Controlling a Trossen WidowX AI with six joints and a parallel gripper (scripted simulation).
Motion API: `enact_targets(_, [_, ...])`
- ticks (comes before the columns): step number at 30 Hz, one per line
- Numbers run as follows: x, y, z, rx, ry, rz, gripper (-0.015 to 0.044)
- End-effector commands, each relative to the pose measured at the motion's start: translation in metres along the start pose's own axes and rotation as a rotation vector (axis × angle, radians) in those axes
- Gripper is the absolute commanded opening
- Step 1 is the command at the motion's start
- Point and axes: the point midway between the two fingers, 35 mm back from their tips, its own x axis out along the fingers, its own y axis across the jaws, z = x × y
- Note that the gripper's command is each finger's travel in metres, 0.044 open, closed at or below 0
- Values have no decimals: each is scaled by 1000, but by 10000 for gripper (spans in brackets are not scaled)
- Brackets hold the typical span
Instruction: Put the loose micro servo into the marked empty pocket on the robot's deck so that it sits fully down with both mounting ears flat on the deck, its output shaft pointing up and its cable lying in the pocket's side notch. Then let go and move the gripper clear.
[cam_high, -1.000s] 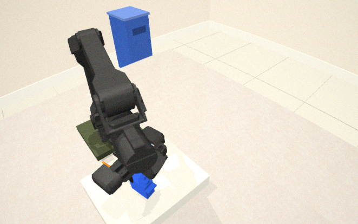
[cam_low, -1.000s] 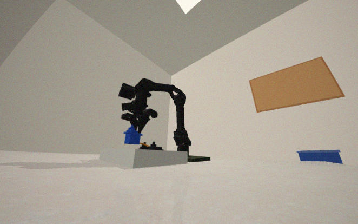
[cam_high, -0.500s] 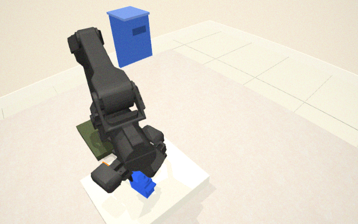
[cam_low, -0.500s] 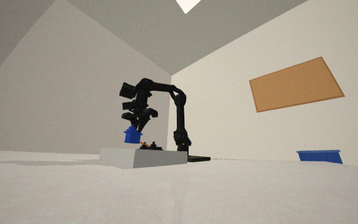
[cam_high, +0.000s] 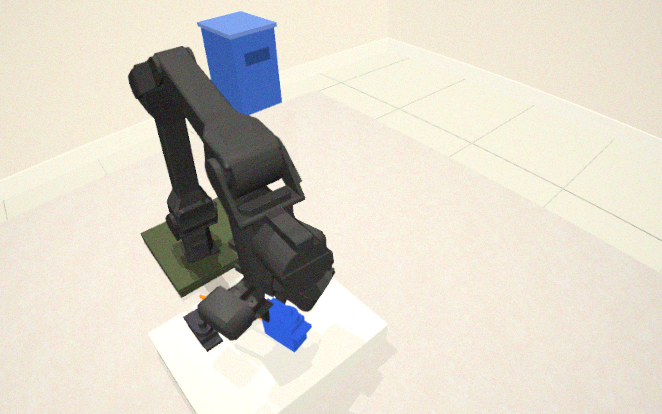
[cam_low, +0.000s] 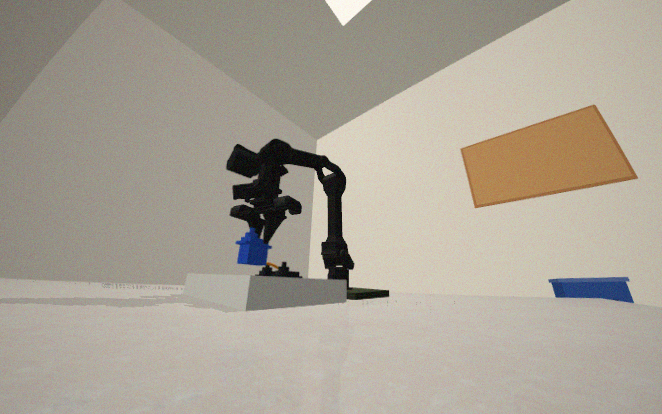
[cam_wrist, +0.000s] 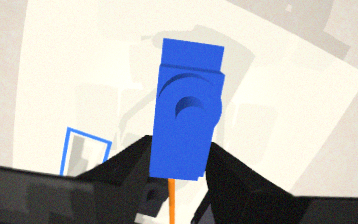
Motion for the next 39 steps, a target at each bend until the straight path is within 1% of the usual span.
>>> enact_targets(1, [-3, 19, 3, 2, -11, -1, 0])
enact_targets(11, [-4, 65, 14, 2, -12, 4, 0])
enact_targets(16, [-4, 66, 14, 32, -12, 4, 0])
enact_targets(23, [-4, 66, 14, 197, -12, 5, 0])
enact_targets(28, [-4, 66, 14, 203, -12, 5, 0])
enact_targets(39, [-3, 75, -24, 203, -8, 6, 0])
